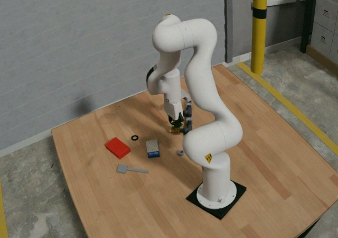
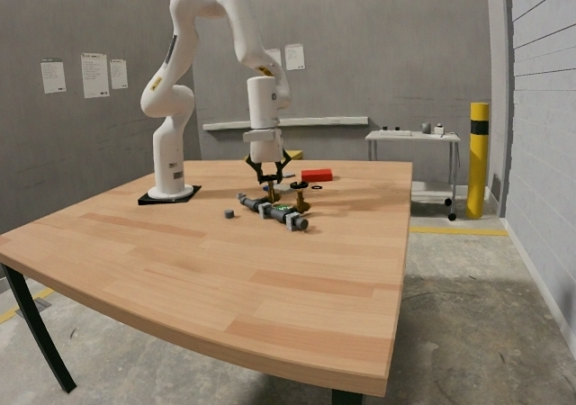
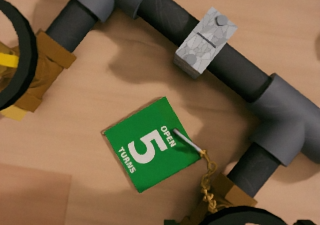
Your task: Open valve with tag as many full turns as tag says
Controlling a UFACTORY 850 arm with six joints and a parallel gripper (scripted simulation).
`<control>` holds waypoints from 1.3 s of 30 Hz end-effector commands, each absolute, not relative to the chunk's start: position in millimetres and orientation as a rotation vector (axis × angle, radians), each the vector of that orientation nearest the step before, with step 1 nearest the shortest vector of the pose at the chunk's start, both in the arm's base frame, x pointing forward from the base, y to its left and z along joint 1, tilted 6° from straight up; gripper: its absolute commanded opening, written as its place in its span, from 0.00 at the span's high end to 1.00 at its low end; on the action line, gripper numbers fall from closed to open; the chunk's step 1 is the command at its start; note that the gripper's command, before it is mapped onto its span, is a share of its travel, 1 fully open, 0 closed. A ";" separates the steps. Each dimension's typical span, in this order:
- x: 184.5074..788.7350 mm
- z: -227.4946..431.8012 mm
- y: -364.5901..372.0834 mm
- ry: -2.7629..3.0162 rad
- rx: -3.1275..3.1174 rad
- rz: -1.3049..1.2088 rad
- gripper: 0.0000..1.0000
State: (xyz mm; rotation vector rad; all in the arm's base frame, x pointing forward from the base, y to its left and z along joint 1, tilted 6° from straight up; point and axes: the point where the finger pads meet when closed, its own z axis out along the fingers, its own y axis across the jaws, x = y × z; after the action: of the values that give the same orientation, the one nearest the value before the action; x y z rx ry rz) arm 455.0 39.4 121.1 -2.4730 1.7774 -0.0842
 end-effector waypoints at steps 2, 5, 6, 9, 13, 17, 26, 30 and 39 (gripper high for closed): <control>456.0 121.7 39.4 1.622 -2.577 -0.094 1.00; 456.0 121.7 39.4 1.490 -2.659 -0.101 1.00; 456.0 121.7 39.4 1.490 -2.659 -0.101 1.00; 456.0 121.7 39.4 1.382 -2.719 -0.107 1.00; 456.0 121.7 39.4 1.119 -2.845 -0.120 1.00; 456.0 121.7 39.4 0.796 -2.961 -0.133 1.00; 456.0 121.7 39.4 0.121 -3.084 -0.156 1.00; 456.0 121.7 39.4 -0.156 -3.106 -0.173 1.00; 456.0 121.7 39.4 -0.878 -3.033 -0.195 1.00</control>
State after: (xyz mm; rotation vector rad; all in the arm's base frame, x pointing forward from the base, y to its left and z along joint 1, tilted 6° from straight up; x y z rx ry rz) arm 454.7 39.2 120.5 -3.1490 -0.5349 -0.2093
